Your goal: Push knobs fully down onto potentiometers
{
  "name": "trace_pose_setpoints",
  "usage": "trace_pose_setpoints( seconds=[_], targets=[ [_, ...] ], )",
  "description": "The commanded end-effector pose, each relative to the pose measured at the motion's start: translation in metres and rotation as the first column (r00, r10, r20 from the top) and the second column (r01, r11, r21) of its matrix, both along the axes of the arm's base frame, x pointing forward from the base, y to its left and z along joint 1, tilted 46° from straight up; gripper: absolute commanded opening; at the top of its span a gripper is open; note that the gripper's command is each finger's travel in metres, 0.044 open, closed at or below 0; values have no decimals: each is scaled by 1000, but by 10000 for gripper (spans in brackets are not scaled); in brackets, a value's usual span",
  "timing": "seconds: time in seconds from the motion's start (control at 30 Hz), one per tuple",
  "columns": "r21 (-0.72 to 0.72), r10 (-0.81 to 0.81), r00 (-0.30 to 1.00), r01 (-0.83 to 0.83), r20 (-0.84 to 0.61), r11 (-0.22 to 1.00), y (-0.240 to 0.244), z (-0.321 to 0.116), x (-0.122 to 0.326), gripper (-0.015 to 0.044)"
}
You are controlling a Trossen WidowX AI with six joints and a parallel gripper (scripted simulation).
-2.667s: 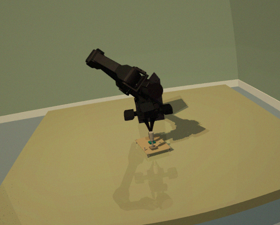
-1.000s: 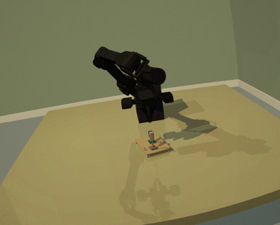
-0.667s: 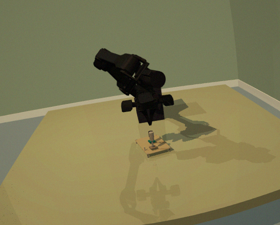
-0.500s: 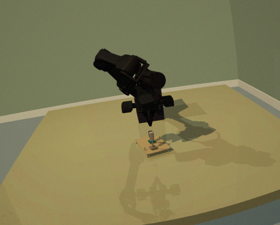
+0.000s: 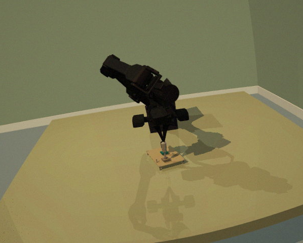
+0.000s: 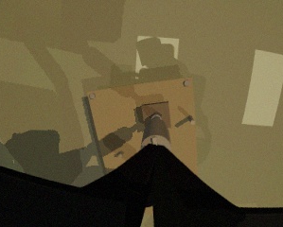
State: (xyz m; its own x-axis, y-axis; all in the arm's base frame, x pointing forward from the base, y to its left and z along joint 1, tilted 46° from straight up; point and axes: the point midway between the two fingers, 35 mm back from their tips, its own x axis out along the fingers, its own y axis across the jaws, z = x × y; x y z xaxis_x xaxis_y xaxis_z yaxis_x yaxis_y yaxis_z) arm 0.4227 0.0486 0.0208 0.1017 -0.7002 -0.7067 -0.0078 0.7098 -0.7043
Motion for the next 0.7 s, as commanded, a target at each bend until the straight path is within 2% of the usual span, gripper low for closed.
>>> trace_pose_setpoints(
  seconds=[0.0, 0.67],
  targets=[
    [-7, 2, 1000, -2, -9, 1000, -3, -2, -2, 0],
    [-7, 2, 1000, -2, -9, 1000, -4, -4, -1, 0]
  ],
)
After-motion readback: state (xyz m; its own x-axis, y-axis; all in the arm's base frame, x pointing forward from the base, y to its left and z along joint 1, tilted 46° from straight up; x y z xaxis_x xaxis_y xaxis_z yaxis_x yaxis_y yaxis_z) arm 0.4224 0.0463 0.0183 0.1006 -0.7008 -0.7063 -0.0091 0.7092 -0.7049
